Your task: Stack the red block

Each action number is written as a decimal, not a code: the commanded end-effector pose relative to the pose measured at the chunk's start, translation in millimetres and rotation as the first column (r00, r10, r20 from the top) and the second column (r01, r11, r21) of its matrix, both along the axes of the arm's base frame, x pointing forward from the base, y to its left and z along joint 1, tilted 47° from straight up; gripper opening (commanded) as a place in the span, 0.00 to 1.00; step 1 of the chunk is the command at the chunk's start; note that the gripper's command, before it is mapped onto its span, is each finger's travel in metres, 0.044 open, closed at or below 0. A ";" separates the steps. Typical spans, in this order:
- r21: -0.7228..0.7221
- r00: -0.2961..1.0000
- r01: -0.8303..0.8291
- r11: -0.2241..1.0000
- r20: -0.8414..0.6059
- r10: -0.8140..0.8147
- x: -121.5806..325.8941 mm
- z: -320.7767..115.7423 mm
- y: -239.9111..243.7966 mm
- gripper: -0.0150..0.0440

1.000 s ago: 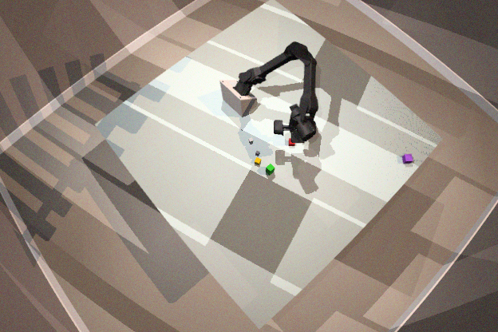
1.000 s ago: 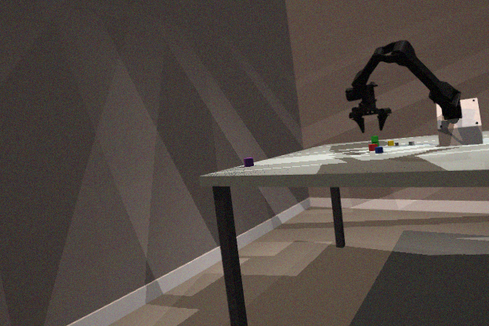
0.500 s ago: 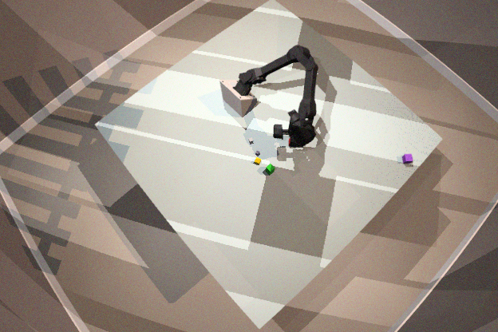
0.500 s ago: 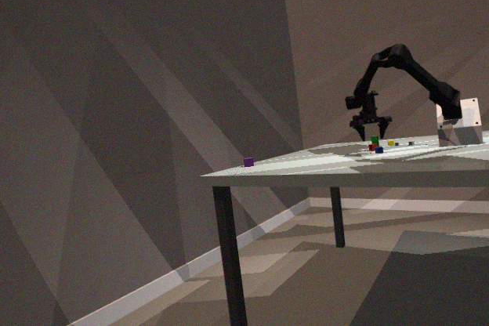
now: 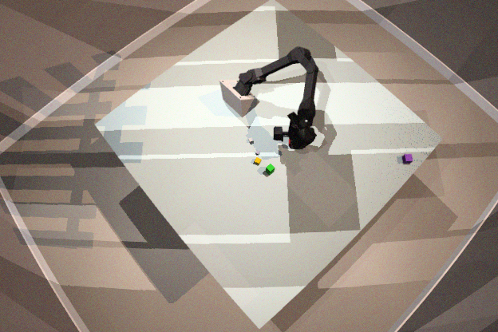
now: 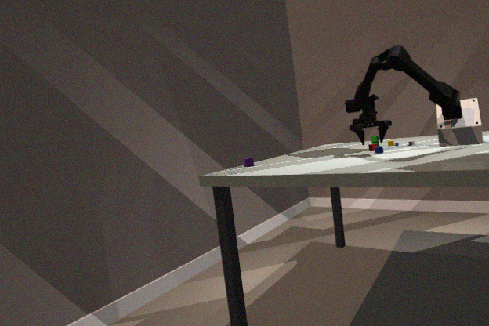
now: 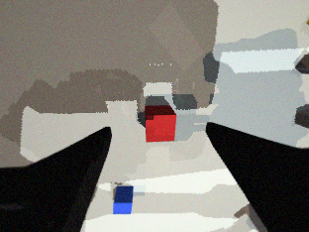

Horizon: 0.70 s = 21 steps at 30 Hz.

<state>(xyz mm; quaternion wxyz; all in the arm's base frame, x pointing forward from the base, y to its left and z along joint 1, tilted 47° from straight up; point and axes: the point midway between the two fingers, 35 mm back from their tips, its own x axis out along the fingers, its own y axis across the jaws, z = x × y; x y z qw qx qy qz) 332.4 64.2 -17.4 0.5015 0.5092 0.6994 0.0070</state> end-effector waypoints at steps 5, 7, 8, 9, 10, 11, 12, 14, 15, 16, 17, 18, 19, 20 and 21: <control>0.007 1.000 0.003 1.000 -0.008 -0.003 -1.1 -10.5 11.2 1.00; 0.008 1.000 0.003 1.000 -0.008 -0.003 -1.1 -12.7 13.7 1.00; 0.008 1.000 0.003 1.000 -0.008 -0.003 -1.2 -13.8 14.9 1.00; 0.008 1.000 0.003 1.000 -0.008 -0.003 -1.2 -14.8 16.1 1.00; 0.008 1.000 0.003 1.000 -0.008 -0.003 -1.3 -15.7 17.1 1.00; 0.008 1.000 0.003 1.000 -0.008 -0.003 -1.3 -16.2 17.7 1.00; 0.008 1.000 0.003 1.000 -0.008 -0.003 -1.4 -16.4 17.9 1.00; 0.008 1.000 0.003 1.000 -0.008 -0.003 -1.4 -16.4 17.9 1.00; 0.008 1.000 0.003 1.000 -0.008 -0.003 -1.4 -16.4 17.9 1.00; 0.008 1.000 0.003 1.000 -0.008 -0.003 -1.4 -16.4 17.9 1.00; 0.008 1.000 0.003 1.000 -0.008 -0.003 -1.4 -16.4 17.9 1.00; 0.008 1.000 0.003 1.000 -0.008 -0.003 -1.4 -16.4 17.9 1.00; 0.008 1.000 0.003 1.000 -0.008 -0.003 -1.4 -16.4 17.9 1.00; 0.008 1.000 0.003 1.000 -0.008 -0.003 -1.4 -16.4 17.9 1.00; 0.008 1.000 0.003 1.000 -0.008 -0.003 -1.4 -16.4 17.9 1.00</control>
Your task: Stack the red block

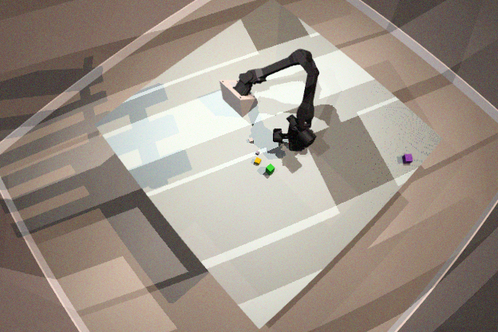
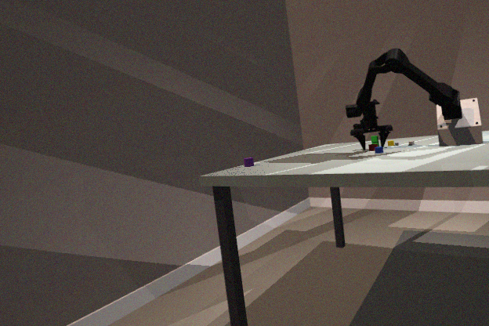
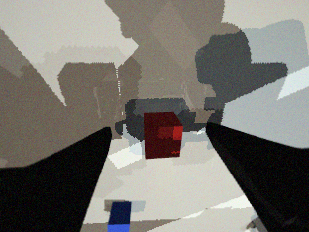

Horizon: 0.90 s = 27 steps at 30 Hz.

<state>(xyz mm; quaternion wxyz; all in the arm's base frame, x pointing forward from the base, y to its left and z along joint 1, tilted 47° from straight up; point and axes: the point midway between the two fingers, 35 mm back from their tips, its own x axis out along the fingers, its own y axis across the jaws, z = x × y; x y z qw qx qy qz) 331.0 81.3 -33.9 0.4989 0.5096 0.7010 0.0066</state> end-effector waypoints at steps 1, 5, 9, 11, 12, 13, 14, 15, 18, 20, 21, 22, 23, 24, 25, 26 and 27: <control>0.006 1.000 0.003 1.000 -0.003 -0.003 0.0 0.1 0.9 1.00; 0.006 1.000 0.003 1.000 -0.003 -0.003 0.0 0.4 0.6 1.00; 0.006 1.000 0.003 1.000 -0.003 -0.003 0.0 0.4 0.6 0.82; 0.006 1.000 0.003 1.000 -0.003 -0.003 0.0 0.4 0.6 0.73; 0.006 1.000 0.003 1.000 -0.003 -0.003 0.0 0.4 0.6 0.69; 0.006 1.000 0.003 1.000 -0.003 -0.003 0.0 0.4 0.6 0.64; 0.006 1.000 0.003 1.000 -0.003 -0.003 0.0 0.4 0.6 0.60; 0.006 1.000 0.003 1.000 -0.003 -0.003 0.0 0.4 0.6 0.56; 0.006 1.000 0.003 1.000 -0.003 -0.003 0.0 0.4 0.6 0.42; 0.006 1.000 0.003 1.000 -0.003 -0.003 0.0 0.4 0.6 0.40; 0.006 1.000 0.003 1.000 -0.003 -0.003 0.0 0.4 0.6 0.39; 0.006 1.000 0.003 1.000 -0.003 -0.003 0.0 0.4 0.6 0.38; 0.006 1.000 0.003 1.000 -0.003 -0.003 0.0 0.4 0.6 0.37; 0.006 1.000 0.003 1.000 -0.003 -0.003 0.0 0.4 0.6 0.35; 0.006 1.000 0.003 1.000 -0.003 -0.003 0.0 0.4 0.6 0.34; 0.006 1.000 0.003 1.000 -0.003 -0.003 0.0 0.4 0.6 0.33; 0.006 1.000 0.003 1.000 -0.003 -0.003 0.1 1.0 -0.1 0.29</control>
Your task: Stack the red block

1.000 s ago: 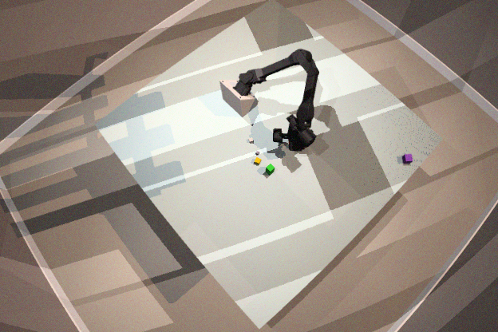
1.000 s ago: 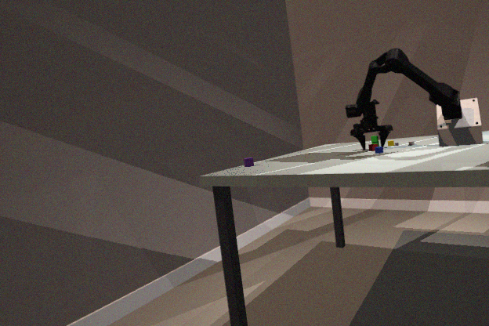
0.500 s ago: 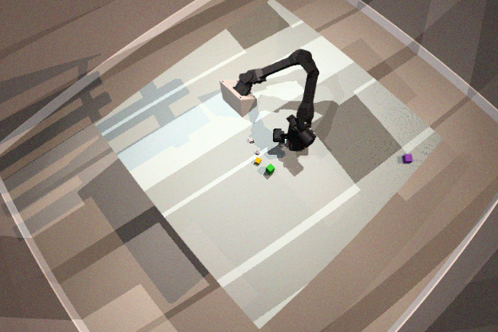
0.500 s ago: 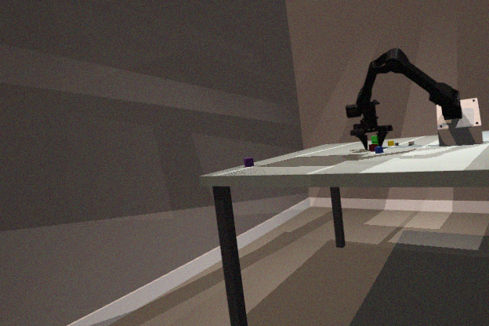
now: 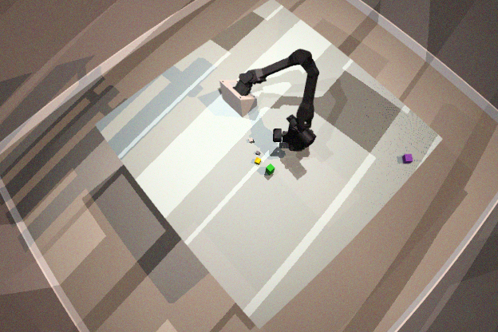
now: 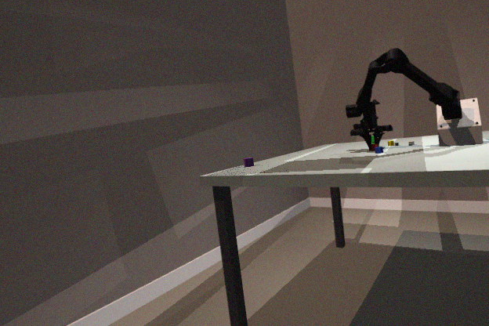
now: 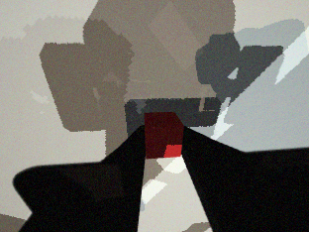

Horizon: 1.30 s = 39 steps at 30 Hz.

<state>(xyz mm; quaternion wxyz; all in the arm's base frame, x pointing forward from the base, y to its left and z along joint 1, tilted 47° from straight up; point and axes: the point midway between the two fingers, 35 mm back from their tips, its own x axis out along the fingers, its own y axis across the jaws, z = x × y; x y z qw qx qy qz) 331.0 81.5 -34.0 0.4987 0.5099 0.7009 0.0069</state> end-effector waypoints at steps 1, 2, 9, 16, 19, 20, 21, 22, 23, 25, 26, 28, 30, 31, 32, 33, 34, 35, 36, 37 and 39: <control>0.005 1.000 0.003 1.000 -0.003 -0.003 0.1 2.4 -1.9 0.25; 0.004 1.000 0.003 1.000 -0.003 -0.003 0.2 4.1 -3.9 0.25; 0.003 1.000 0.003 1.000 -0.003 -0.003 -0.3 25.1 -26.8 0.25; 0.002 1.000 0.003 1.000 -0.003 -0.003 -0.8 46.1 -49.2 0.25; 0.002 1.000 0.003 1.000 -0.003 -0.003 -1.0 55.2 -58.8 0.25; 0.001 1.000 0.003 1.000 -0.003 -0.003 -1.1 58.1 -62.0 0.25; 0.001 1.000 0.003 1.000 -0.003 -0.003 -1.2 61.1 -65.2 0.25; 0.001 1.000 0.003 1.000 -0.003 -0.003 -1.2 64.1 -68.4 0.25; 0.001 1.000 0.003 1.000 -0.003 -0.003 -1.3 67.2 -71.6 0.25; 0.001 1.000 0.003 1.000 -0.003 -0.003 -1.5 73.2 -78.0 0.25; 0.001 1.000 0.003 1.000 -0.003 -0.003 -1.5 76.2 -81.2 0.25; 0.000 1.000 0.003 1.000 -0.003 -0.003 -1.7 80.9 -86.1 0.25; 0.000 1.000 0.003 1.000 -0.003 -0.003 -1.8 81.6 -86.7 0.25; 0.000 1.000 0.003 1.000 -0.003 -0.003 -1.8 81.6 -86.7 0.25; 0.000 1.000 0.003 1.000 -0.003 -0.003 -1.8 81.6 -86.7 0.25; 0.000 1.000 0.003 1.000 -0.003 -0.003 -1.8 81.6 -86.7 0.25; 0.005 1.000 0.007 1.000 -0.006 -0.007 -1.5 79.3 -84.2 0.25; 0.002 1.000 0.004 1.000 -0.004 -0.004 -1.5 81.0 -85.9 0.25; 0.001 1.000 0.003 1.000 -0.003 -0.003 -1.6 81.7 -86.6 0.25; 0.000 1.000 0.003 1.000 -0.003 -0.003 -1.4 81.4 -86.9 0.25; -0.003 1.000 0.002 1.000 0.000 -0.002 0.2 79.1 -89.5 0.25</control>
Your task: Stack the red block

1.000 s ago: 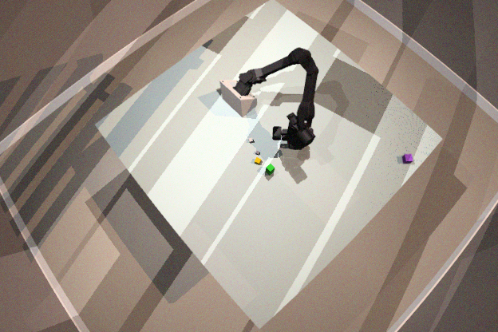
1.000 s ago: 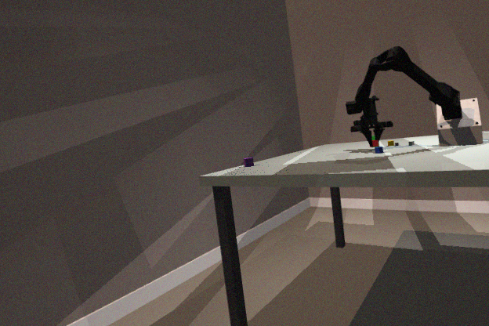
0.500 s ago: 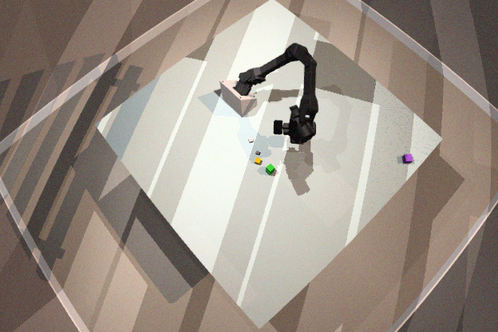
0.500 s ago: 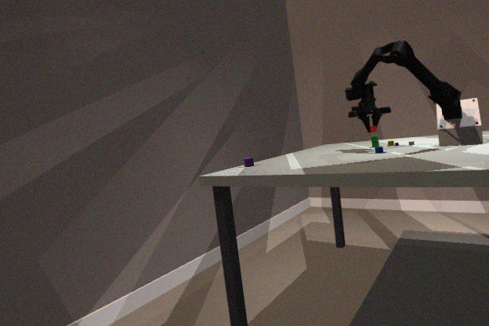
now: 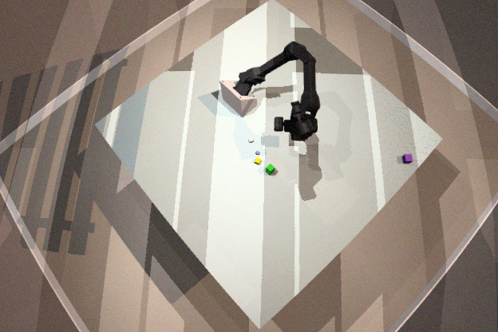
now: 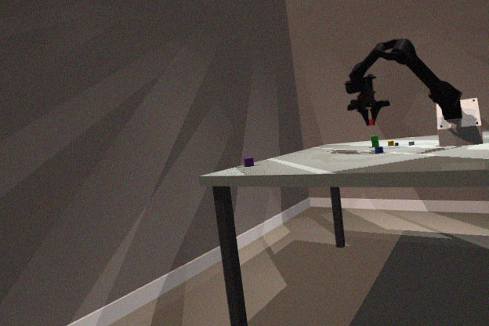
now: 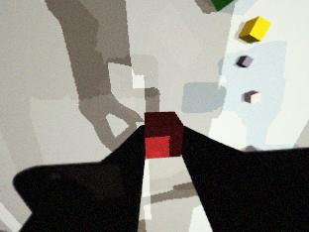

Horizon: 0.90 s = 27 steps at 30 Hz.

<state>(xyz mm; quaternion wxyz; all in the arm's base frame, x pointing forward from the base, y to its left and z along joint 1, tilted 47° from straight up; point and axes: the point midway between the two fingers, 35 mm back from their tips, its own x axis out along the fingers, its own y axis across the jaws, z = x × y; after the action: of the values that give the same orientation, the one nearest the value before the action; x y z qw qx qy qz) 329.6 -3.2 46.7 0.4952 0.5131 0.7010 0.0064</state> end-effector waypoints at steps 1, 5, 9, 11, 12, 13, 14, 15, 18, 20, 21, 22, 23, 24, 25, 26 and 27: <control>-0.011 1.000 -0.004 1.000 0.007 0.004 3.1 -3.5 -7.0 0.25; -0.026 1.000 -0.011 1.000 0.020 0.011 11.1 -16.5 -21.3 0.25; -0.034 1.000 -0.013 0.999 0.025 0.014 18.6 -29.9 -36.2 0.25; -0.033 1.000 -0.012 0.999 0.023 0.013 21.8 -36.1 -43.2 0.25; -0.033 1.000 -0.012 0.999 0.022 0.012 23.2 -39.2 -46.7 0.25; -0.033 1.000 -0.011 0.999 0.022 0.012 24.6 -42.5 -50.3 0.25; -0.032 1.000 -0.011 0.999 0.021 0.011 26.0 -45.7 -53.8 0.25; -0.032 1.000 -0.010 0.999 0.020 0.011 27.2 -49.0 -57.3 0.25; -0.030 1.000 -0.009 1.000 0.017 0.009 30.2 -59.4 -68.0 0.25; -0.029 1.000 -0.008 1.000 0.016 0.008 31.3 -66.8 -75.3 0.25; -0.028 1.000 -0.007 1.000 0.015 0.007 31.7 -70.5 -78.9 0.25; -0.028 1.000 -0.007 1.000 0.014 0.007 32.1 -74.3 -82.5 0.25; -0.027 1.000 -0.006 1.000 0.014 0.007 32.4 -78.1 -86.1 0.25; -0.026 1.000 -0.006 1.000 0.013 0.006 32.6 -82.0 -89.7 0.25; -0.025 1.000 -0.005 1.000 0.012 0.006 32.7 -85.9 -93.3 0.25; -0.024 1.000 -0.005 1.000 0.011 0.005 32.7 -89.8 -96.8 0.25; -0.023 1.000 -0.004 1.000 0.011 0.005 32.6 -93.8 -100.3 0.25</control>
<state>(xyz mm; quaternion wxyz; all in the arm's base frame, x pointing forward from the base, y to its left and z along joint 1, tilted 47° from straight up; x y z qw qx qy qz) 362.7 -88.9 -32.7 0.5057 0.5055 0.6991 0.0037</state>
